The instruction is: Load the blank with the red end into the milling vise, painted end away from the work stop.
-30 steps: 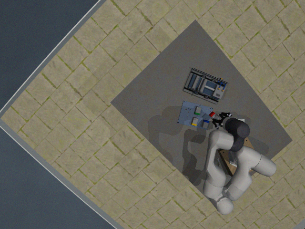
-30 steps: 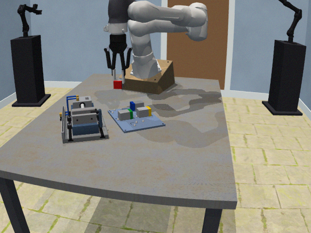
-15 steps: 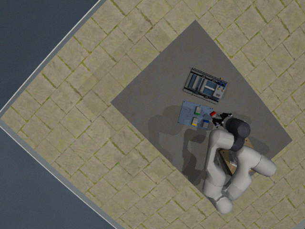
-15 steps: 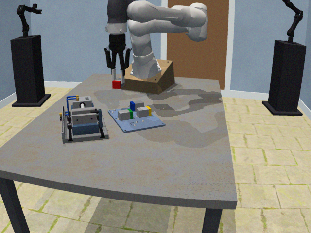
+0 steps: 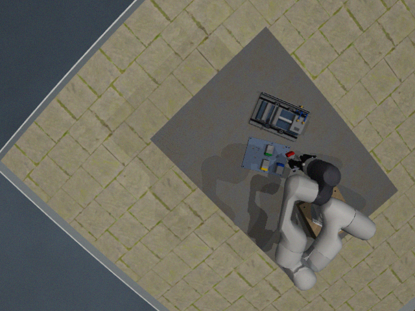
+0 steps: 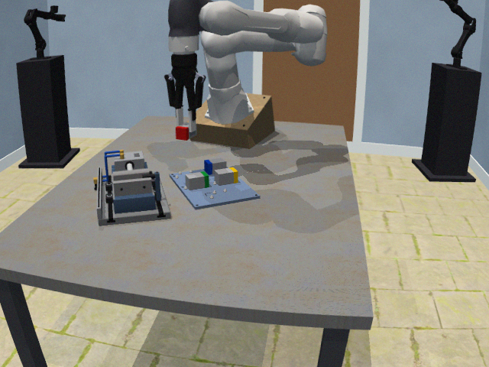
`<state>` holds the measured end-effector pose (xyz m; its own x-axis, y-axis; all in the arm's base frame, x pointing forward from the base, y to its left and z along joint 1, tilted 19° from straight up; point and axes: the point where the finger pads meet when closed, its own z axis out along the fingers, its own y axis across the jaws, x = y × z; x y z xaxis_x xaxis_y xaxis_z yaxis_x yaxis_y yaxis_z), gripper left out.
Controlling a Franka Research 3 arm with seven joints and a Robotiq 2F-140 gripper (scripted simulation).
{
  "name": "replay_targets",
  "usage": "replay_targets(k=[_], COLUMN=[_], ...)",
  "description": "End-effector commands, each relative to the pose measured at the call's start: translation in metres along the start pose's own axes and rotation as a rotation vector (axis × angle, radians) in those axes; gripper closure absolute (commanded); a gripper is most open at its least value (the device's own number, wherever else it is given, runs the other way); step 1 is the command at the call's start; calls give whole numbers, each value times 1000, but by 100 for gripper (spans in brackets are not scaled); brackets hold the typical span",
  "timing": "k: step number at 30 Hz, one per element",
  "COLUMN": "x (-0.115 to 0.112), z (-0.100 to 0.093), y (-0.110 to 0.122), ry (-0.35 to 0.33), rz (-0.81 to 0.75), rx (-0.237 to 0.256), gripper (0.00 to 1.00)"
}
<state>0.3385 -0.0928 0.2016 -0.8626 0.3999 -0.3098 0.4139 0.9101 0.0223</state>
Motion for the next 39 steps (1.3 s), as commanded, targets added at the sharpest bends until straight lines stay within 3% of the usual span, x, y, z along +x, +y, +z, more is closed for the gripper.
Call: replay_targets(k=[1,6,10,23,27,39], x=[-1,0,-2,0,-2,-2], z=[-1,0,-1,-1,-2,-2], y=[2,1,2,2,2,2], ry=[-7,-1,-5,1,-5,-5], rz=[85,77,261,254,438,438], rx=[3,-1,0,-3,-1,-1], gripper=[100,100,100,100,100,100])
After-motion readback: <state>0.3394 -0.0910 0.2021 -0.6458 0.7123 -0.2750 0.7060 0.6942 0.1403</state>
